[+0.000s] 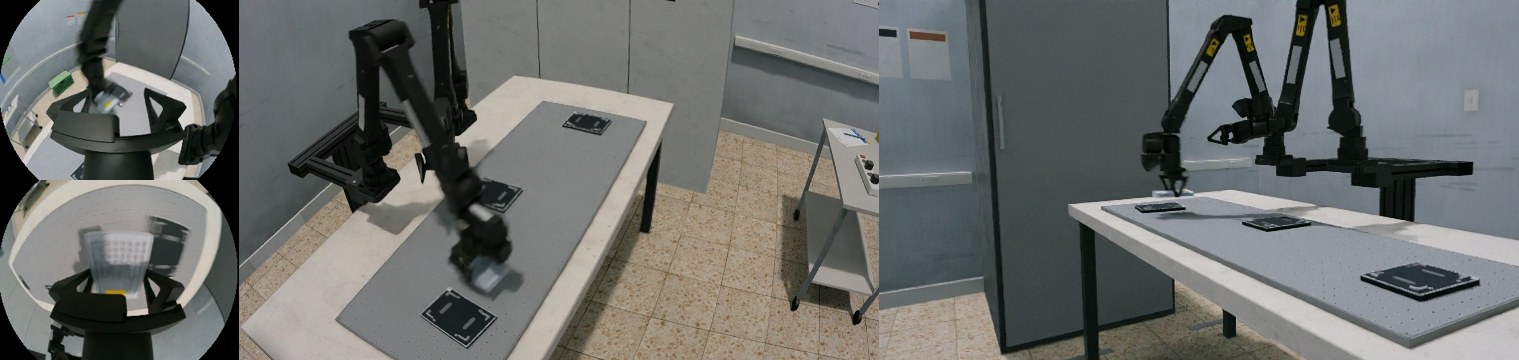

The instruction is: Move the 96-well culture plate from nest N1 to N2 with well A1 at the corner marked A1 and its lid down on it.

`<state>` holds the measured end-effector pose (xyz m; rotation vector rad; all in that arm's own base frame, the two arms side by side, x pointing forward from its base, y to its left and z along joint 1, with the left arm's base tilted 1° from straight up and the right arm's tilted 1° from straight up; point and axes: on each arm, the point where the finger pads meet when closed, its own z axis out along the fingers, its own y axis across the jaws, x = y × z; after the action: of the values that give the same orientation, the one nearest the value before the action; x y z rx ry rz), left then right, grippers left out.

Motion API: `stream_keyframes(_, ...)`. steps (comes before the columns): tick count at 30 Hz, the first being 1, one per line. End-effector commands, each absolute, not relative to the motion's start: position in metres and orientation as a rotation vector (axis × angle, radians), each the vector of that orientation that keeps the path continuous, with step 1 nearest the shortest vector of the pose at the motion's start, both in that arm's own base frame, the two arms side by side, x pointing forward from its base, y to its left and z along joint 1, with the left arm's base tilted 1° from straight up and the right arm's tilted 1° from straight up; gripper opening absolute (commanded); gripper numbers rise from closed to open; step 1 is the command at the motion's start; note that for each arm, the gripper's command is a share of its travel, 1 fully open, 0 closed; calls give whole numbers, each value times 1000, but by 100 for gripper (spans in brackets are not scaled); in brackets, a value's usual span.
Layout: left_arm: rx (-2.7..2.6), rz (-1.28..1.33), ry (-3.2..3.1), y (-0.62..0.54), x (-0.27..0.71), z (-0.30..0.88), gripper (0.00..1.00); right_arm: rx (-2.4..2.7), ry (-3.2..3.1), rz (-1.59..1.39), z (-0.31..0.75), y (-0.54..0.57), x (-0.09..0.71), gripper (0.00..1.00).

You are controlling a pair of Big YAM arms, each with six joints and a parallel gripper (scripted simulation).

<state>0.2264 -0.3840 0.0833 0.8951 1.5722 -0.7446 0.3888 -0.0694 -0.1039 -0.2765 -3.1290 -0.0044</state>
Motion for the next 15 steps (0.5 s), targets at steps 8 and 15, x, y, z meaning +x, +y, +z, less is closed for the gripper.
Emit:
stream_keyframes(8,894,-740,1551,-387,230,88,100,-303,-3143,5,-119,110,421,84)
stream_keyframes(15,894,-740,1551,-387,230,88,100,-184,-3150,5,-129,215,426,84)
